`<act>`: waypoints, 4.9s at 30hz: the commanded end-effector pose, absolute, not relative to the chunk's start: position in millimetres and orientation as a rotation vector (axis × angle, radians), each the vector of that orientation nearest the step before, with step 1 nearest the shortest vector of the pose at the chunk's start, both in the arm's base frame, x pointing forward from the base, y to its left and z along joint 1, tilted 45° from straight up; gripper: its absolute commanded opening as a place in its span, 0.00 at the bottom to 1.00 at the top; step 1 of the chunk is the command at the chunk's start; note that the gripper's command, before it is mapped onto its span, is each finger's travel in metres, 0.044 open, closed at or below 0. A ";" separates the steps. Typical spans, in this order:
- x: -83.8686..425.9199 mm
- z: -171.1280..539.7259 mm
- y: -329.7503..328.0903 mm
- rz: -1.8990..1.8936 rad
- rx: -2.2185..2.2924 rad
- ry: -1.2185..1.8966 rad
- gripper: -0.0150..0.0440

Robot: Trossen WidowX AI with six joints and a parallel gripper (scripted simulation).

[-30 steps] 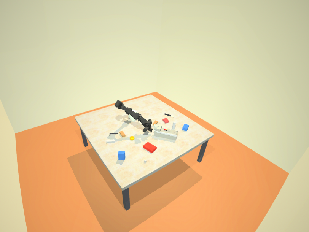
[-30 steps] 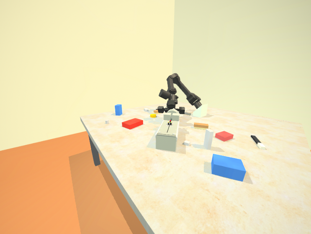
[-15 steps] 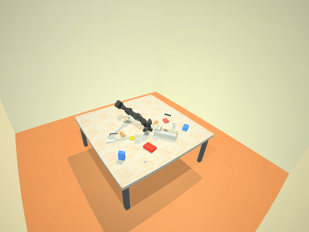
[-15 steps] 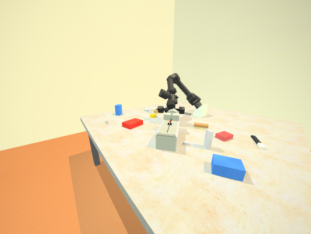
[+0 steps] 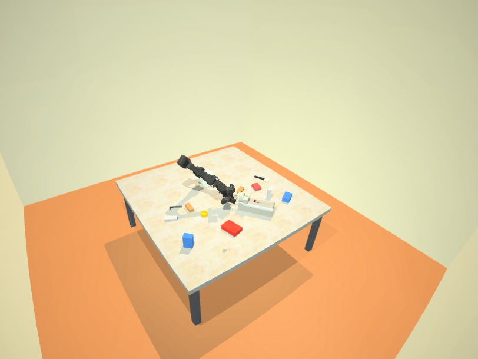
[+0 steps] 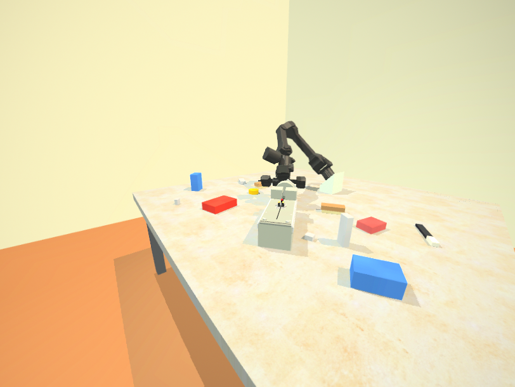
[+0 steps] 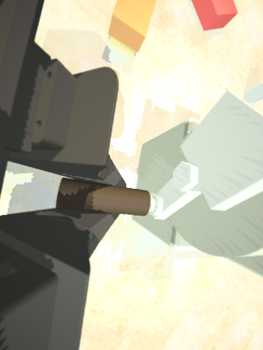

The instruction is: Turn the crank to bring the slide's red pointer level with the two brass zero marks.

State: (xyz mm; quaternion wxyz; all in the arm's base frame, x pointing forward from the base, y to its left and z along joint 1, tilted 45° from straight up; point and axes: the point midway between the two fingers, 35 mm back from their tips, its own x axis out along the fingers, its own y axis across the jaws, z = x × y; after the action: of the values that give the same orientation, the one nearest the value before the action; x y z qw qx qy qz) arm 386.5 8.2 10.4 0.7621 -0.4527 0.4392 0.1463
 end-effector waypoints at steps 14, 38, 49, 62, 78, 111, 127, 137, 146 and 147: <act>390.8 19.7 8.3 0.305 -0.989 0.936 0.25; 391.4 22.4 9.1 0.305 -0.989 0.936 0.25; 391.8 24.3 9.9 0.305 -0.989 0.936 0.25; 392.3 27.5 11.6 0.305 -0.989 0.936 0.25; 392.6 33.4 15.9 0.305 -0.989 0.936 0.25; 385.6 44.8 38.3 0.306 -0.987 0.936 0.25; 378.1 43.4 50.4 0.306 -0.987 0.936 0.25; 373.7 40.3 55.1 0.306 -0.986 0.936 0.25; 370.9 37.7 57.6 0.307 -0.986 0.937 0.25; 370.6 37.4 57.9 0.307 -0.986 0.937 0.25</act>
State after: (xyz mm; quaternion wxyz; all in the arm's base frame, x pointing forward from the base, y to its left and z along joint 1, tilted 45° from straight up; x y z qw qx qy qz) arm 376.2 51.3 40.7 0.7692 -0.4526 0.4314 0.1320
